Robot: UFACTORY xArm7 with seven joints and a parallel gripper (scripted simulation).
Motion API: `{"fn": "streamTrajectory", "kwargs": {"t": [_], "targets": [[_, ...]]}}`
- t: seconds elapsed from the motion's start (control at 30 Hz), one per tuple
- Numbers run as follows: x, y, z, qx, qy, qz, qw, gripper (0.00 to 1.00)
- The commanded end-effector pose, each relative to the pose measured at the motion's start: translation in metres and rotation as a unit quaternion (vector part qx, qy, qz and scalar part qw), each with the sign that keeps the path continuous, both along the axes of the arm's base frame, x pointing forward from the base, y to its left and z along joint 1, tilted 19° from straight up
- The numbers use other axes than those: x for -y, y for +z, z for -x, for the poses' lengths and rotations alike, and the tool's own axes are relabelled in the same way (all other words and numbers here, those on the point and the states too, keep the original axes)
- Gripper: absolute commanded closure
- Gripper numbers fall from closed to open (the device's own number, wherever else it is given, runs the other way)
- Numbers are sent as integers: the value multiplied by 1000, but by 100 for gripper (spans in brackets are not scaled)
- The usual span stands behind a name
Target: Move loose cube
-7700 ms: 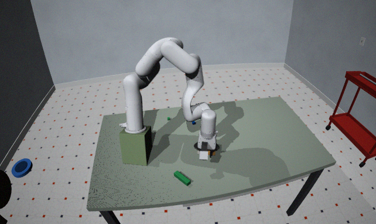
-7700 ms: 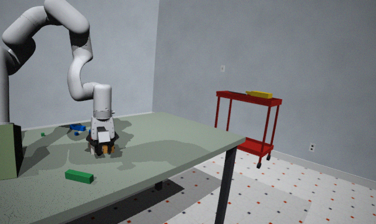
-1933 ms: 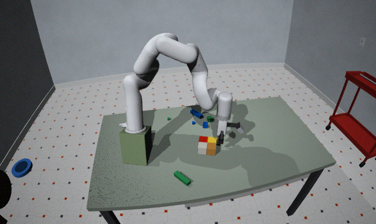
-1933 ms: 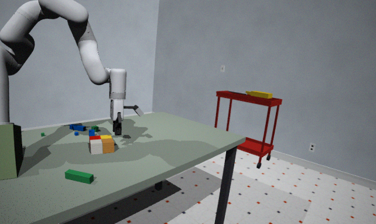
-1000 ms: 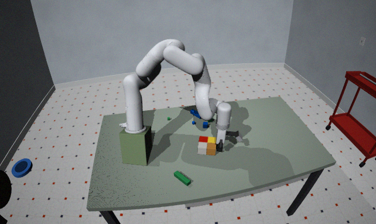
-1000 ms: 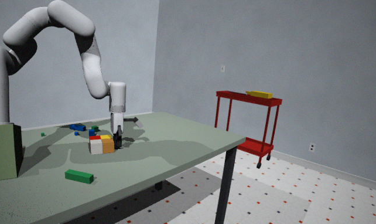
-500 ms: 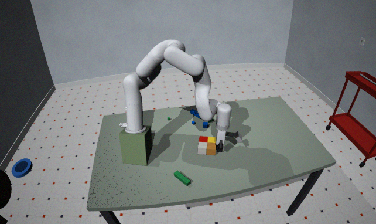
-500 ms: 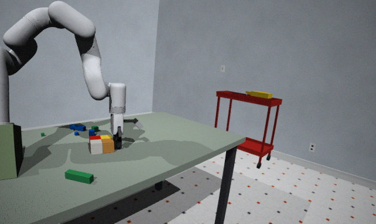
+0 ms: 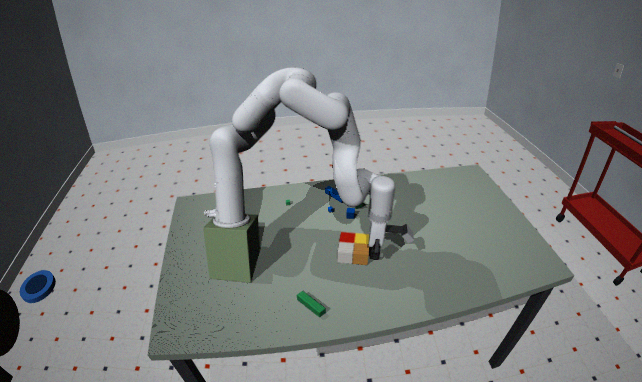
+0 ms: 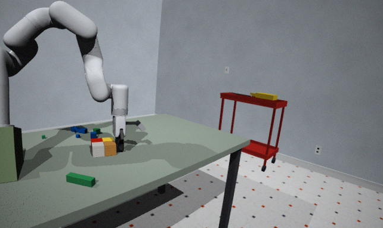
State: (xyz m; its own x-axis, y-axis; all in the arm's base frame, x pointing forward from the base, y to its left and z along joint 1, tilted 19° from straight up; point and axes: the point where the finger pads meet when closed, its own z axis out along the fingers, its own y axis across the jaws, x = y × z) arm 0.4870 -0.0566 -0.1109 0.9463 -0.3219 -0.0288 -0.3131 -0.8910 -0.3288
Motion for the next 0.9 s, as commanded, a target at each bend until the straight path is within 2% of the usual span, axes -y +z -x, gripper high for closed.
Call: {"fn": "streamTrajectory", "kwargs": {"t": [0.0,0.87], "targets": [[1,1,-1,2,-1,1,1000,51],[0,1,5,2,-1,1,1000,51]]}}
